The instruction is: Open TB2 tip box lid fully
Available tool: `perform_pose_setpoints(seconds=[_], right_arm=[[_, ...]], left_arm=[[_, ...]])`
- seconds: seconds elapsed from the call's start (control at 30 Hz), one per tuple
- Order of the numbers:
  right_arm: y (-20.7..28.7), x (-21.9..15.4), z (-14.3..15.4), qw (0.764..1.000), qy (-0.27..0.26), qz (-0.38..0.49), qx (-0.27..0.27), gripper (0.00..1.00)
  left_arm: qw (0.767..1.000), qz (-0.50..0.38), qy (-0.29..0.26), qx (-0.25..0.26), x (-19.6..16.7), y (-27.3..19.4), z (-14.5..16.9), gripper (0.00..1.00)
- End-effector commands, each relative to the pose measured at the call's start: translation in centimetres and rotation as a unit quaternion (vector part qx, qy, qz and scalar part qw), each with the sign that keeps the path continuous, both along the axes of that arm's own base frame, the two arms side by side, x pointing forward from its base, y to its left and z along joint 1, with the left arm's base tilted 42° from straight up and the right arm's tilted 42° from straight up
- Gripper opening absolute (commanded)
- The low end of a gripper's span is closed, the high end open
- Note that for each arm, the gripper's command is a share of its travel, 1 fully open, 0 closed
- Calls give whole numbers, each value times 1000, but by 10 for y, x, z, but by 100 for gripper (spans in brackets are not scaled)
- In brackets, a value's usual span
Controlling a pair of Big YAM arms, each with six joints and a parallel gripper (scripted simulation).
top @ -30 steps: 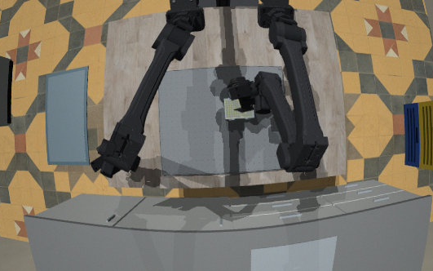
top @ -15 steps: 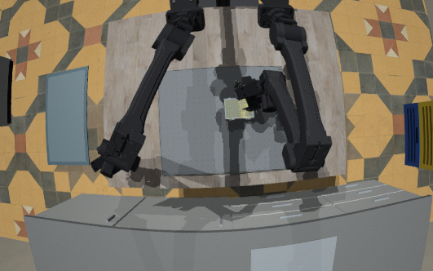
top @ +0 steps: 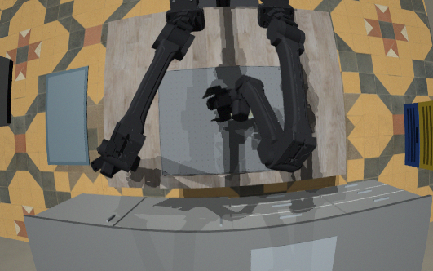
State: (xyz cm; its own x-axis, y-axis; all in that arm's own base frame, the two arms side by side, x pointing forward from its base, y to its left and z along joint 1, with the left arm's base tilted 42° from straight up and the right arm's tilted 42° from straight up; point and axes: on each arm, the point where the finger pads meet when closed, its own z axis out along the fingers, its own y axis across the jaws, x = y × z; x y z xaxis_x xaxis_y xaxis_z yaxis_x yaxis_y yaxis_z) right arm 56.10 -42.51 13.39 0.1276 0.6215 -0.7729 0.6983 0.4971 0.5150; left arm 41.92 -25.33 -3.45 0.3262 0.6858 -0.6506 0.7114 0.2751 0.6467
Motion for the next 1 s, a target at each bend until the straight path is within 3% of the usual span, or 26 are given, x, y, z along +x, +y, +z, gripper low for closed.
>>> perform_pose_setpoints(seconds=[0.0,0.2,0.27,0.5,0.67,0.83,0.97], right_arm=[[-5,1,14,1000,-11,-3,-8,100],[-5,1,14,1000,-11,-3,-8,100],[-5,1,14,1000,-11,-3,-8,100],[-5,1,14,1000,-11,-3,-8,100],[-5,1,14,1000,-11,-3,-8,100],[-5,1,14,1000,-11,-3,-8,100],[-5,1,14,1000,-11,-3,-8,100]], left_arm=[[997,-16,-35,-73,17,-84,27,100],[980,-47,-91,-173,5,-205,80,100],[980,-47,-91,-173,5,-205,80,100],[957,-71,-114,-258,-31,-287,122,100],[949,-77,-121,-280,-44,-308,134,100],[952,-71,-124,-269,-40,-299,129,100],[953,-38,-103,-283,-9,-273,151,100]])
